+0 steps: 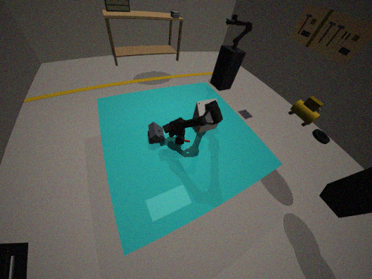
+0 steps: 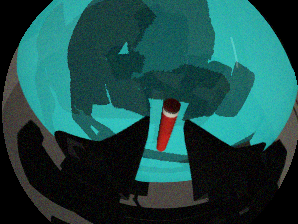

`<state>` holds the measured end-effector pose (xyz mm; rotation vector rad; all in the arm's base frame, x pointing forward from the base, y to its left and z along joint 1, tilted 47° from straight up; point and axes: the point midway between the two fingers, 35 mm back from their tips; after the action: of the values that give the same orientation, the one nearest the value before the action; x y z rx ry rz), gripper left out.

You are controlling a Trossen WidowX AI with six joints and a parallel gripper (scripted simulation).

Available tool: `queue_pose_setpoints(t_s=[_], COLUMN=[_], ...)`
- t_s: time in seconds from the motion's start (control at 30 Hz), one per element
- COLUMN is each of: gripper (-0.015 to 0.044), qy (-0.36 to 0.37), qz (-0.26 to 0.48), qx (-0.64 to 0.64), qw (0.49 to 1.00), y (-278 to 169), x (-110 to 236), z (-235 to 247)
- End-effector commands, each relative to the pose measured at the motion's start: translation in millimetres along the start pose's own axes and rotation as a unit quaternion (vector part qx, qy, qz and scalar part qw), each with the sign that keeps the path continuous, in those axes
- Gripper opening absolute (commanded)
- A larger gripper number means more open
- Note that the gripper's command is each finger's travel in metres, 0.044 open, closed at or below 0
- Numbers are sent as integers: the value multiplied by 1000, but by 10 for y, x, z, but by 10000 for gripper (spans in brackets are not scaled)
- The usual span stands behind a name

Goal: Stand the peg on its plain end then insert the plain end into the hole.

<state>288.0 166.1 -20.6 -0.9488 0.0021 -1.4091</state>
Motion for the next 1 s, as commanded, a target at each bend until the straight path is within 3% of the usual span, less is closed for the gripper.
queue_pose_setpoints(t_s=[0.0,0.23,0.53,0.97], gripper=[110,110,50,49], qy=[1,1,1,0], qz=[1,1,1,-34], qx=[-4,-4,-4,-1], qw=[1000,1000,1000,999], y=[2,2,2,-22], x=[-9,-9,-9,38], z=[-7,-7,-7,-3])
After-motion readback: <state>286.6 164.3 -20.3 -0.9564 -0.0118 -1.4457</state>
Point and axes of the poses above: the point midway between the two fingers, 35 mm back from their tips, its own x axis back along the fingers, its own z axis across the jaws, y = z × x, and after that the axes turned 1 degree about x, right-handed
